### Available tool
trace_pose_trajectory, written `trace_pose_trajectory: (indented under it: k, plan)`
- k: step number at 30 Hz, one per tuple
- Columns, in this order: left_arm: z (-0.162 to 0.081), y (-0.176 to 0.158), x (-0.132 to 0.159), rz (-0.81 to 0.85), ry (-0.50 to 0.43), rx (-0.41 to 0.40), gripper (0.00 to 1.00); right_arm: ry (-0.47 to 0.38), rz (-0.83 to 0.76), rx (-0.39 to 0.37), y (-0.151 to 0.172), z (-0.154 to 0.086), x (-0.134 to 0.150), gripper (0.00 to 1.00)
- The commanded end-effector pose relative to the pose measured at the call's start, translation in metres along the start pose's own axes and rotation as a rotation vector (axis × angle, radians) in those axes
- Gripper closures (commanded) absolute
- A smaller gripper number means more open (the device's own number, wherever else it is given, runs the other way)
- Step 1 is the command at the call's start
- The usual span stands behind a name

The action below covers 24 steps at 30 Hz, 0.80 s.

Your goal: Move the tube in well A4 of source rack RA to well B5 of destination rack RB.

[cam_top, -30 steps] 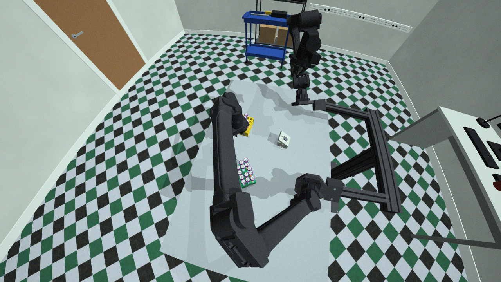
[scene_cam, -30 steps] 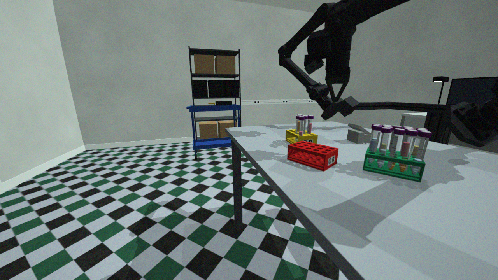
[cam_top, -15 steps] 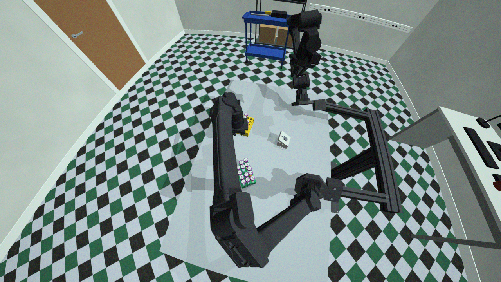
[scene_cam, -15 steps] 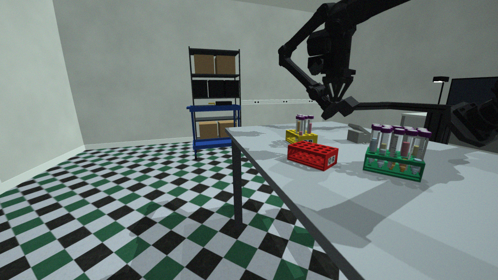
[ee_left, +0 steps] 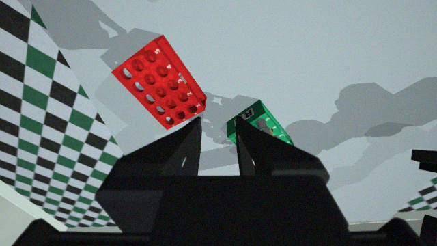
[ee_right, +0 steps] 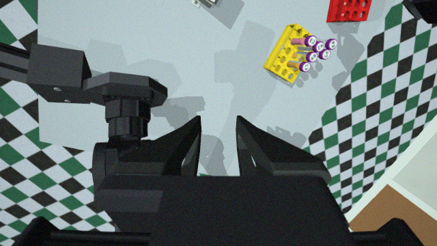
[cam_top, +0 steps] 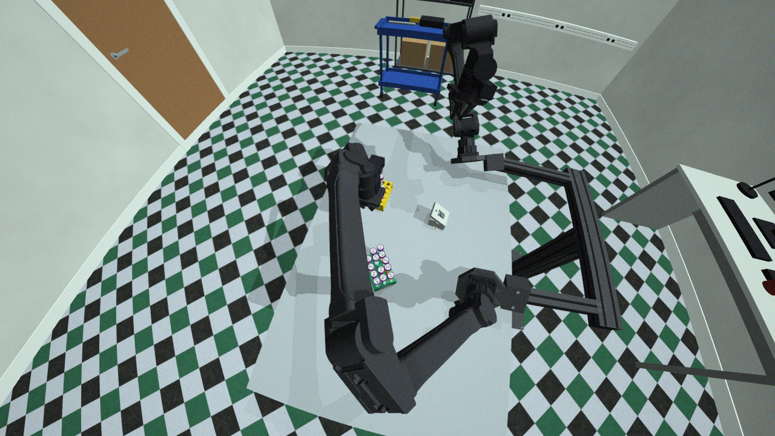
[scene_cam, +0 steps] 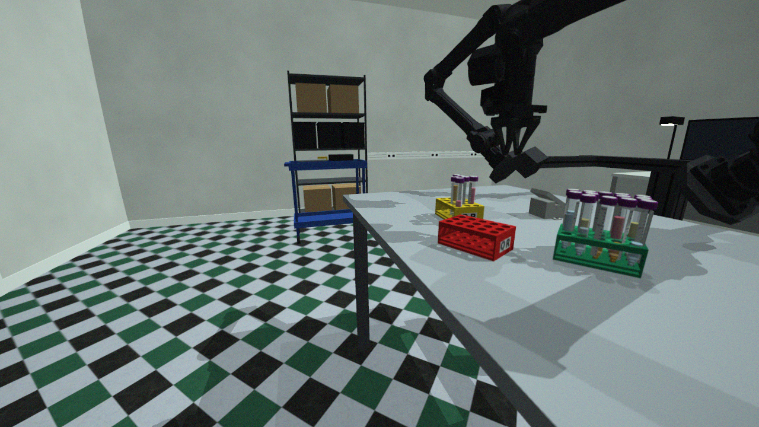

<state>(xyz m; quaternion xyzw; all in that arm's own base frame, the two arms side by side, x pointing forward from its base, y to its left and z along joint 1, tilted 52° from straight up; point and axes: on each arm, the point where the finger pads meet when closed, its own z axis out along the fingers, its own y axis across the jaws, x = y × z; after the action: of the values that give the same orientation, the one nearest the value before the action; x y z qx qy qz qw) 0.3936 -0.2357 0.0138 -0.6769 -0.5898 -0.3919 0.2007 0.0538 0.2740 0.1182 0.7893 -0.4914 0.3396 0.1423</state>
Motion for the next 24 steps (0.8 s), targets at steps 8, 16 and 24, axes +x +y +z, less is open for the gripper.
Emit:
trace_pose_trajectory:
  k: [8,16,24]
  plan:
    - [0.001,-0.020,0.039,0.061,-0.013,0.005,0.70,-0.029,0.011,0.009,-0.006,-0.011,-0.005,0.70]
    - [0.000,-0.052,0.077,0.076,-0.002,0.014,0.70,-0.029,0.011,0.009,-0.006,-0.011,-0.005,0.70]
    - [-0.001,-0.075,0.096,0.071,-0.003,0.007,0.70,-0.029,0.011,0.009,-0.006,-0.011,-0.005,0.70]
